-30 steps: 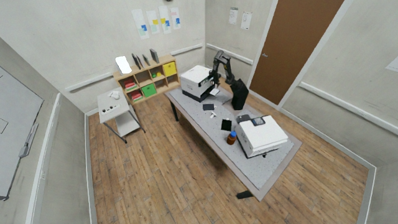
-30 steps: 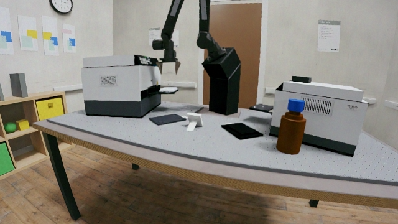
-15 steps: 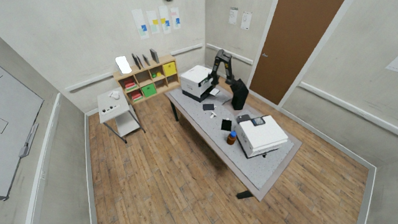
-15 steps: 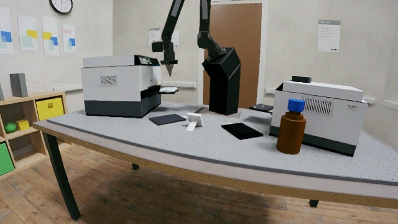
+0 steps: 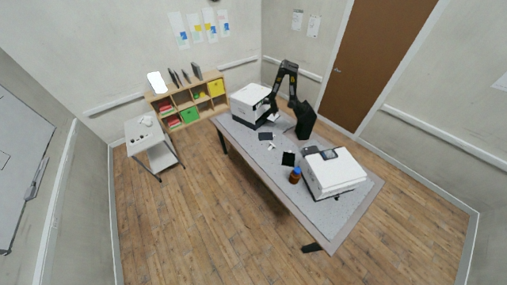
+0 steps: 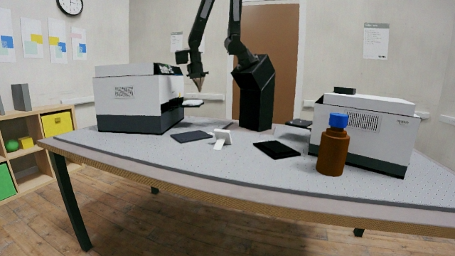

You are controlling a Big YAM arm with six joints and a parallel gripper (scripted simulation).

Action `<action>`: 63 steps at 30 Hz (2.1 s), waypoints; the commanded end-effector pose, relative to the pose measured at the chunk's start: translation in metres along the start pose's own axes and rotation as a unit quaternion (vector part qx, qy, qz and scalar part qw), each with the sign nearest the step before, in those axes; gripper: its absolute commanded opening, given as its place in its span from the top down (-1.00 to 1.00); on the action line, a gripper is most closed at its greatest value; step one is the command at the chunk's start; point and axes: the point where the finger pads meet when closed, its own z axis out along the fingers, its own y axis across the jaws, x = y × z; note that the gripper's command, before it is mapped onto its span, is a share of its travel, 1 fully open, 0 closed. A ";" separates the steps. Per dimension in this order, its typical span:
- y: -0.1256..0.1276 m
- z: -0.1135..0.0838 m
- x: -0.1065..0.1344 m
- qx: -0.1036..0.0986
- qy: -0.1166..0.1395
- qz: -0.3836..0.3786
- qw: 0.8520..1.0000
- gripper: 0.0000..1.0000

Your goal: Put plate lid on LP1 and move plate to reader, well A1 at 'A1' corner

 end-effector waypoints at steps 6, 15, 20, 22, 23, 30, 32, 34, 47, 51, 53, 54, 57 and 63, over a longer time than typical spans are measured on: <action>-0.003 0.009 0.033 0.008 -0.002 -0.124 0.992 1.00; -0.013 0.013 0.058 0.023 -0.003 -0.213 0.977 1.00; -0.019 0.017 0.079 0.027 -0.003 -0.269 0.963 1.00; -0.018 0.017 0.083 0.027 -0.002 -0.298 0.954 1.00; -0.018 0.016 0.086 0.028 -0.005 -0.311 0.950 1.00; -0.036 0.019 0.098 0.051 -0.006 -0.400 0.915 1.00; -0.036 0.019 0.098 0.051 -0.006 -0.400 0.915 1.00; -0.032 0.017 0.106 0.045 -0.006 -0.415 0.909 1.00; -0.052 0.014 0.137 0.047 -0.011 -0.574 0.817 1.00; -0.048 0.013 0.142 0.041 -0.014 -0.585 0.810 1.00; -0.046 0.014 0.141 0.036 -0.014 -0.610 0.792 1.00; -0.051 0.013 0.145 0.036 -0.016 -0.624 0.780 1.00; -0.059 0.011 0.158 0.031 -0.014 -0.661 0.750 1.00; -0.064 0.008 0.166 0.029 -0.019 -0.716 0.697 1.00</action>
